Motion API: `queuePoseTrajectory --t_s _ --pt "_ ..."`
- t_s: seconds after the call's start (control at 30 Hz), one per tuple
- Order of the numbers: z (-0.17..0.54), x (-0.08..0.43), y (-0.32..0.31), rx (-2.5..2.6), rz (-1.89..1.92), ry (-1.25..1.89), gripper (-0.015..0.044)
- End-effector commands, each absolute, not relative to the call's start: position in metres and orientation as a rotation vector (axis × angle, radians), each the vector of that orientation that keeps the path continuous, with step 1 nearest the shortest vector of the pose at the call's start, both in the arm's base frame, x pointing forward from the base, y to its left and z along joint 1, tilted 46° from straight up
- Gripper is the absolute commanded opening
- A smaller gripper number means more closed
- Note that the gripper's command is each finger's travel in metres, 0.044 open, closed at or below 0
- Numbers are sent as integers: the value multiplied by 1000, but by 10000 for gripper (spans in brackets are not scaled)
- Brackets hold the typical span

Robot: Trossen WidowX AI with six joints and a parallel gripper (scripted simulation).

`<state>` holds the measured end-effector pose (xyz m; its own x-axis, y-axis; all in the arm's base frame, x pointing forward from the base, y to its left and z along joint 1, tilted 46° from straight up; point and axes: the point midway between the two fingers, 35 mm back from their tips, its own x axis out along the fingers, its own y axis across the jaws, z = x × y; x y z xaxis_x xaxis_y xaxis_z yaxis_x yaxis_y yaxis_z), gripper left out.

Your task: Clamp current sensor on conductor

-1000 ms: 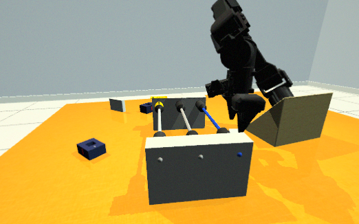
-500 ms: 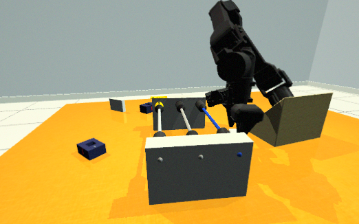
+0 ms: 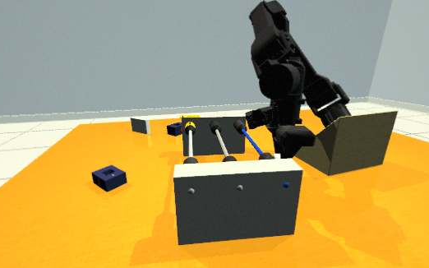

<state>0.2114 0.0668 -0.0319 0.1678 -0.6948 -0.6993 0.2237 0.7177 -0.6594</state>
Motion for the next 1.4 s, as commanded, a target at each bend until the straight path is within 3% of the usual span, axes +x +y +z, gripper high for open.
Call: queuePoseTrajectory --t_s 0.0,0.13,0.37,0.93,1.37 --pt "-32 212 67 -457 -687 1240 210" --pt "-32 212 67 -457 -687 1240 183" --pt "-18 211 86 -457 -682 1243 0" --pt "51 190 150 -468 -682 1245 0" --pt "54 206 157 -609 -552 1289 0"
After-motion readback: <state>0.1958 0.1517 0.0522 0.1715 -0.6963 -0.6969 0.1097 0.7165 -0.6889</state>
